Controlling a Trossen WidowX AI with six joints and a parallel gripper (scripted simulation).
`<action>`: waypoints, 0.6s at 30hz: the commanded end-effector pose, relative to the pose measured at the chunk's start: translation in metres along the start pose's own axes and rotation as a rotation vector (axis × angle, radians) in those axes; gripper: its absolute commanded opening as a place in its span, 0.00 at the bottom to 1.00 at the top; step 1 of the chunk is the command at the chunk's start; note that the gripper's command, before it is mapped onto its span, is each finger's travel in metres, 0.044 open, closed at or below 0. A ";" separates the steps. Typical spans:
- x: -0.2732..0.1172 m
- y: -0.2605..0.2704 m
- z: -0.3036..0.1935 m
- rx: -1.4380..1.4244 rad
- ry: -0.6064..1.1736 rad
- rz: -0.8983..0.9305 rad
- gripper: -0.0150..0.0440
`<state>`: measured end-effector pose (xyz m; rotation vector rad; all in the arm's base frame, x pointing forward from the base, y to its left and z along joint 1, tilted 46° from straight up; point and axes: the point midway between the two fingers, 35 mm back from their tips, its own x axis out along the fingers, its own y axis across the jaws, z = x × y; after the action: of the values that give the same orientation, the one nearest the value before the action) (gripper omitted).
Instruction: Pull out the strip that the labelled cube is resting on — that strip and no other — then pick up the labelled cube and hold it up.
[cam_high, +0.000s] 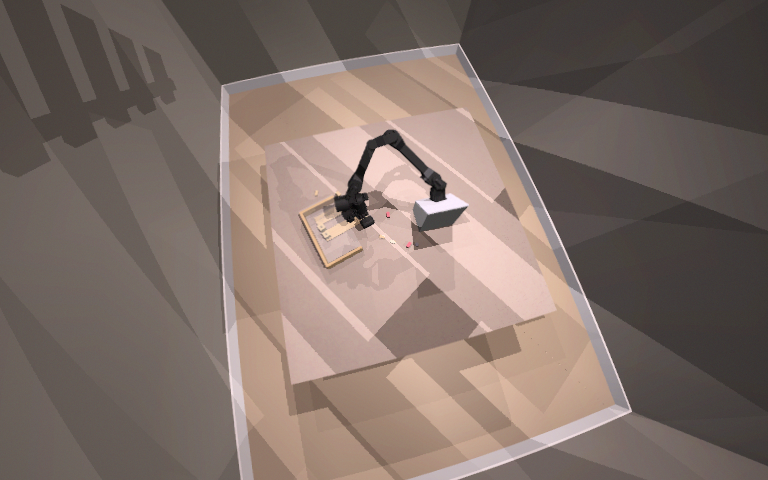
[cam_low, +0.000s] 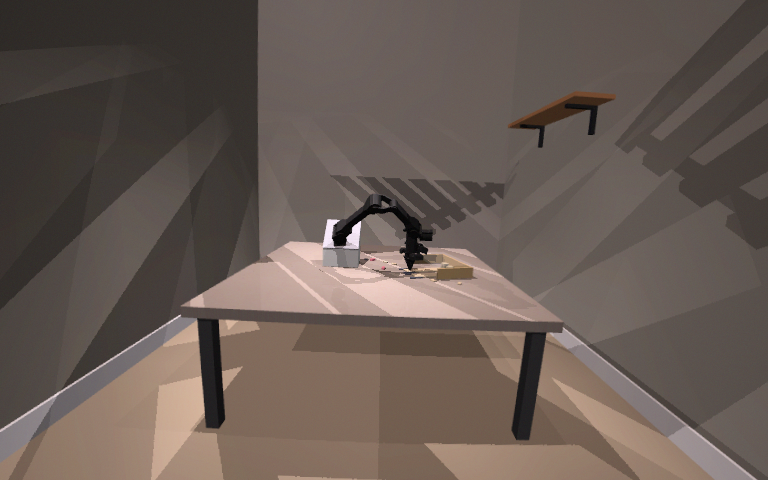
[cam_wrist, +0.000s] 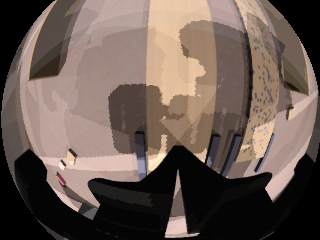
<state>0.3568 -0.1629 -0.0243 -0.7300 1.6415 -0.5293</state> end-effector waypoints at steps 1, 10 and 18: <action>0.003 -0.001 0.000 0.002 0.003 -0.002 0.25; 0.003 -0.001 -0.003 0.002 0.003 -0.002 0.25; 0.004 0.000 -0.015 0.001 0.004 -0.002 0.25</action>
<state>0.3497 -0.1636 -0.0220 -0.7294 1.6298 -0.5325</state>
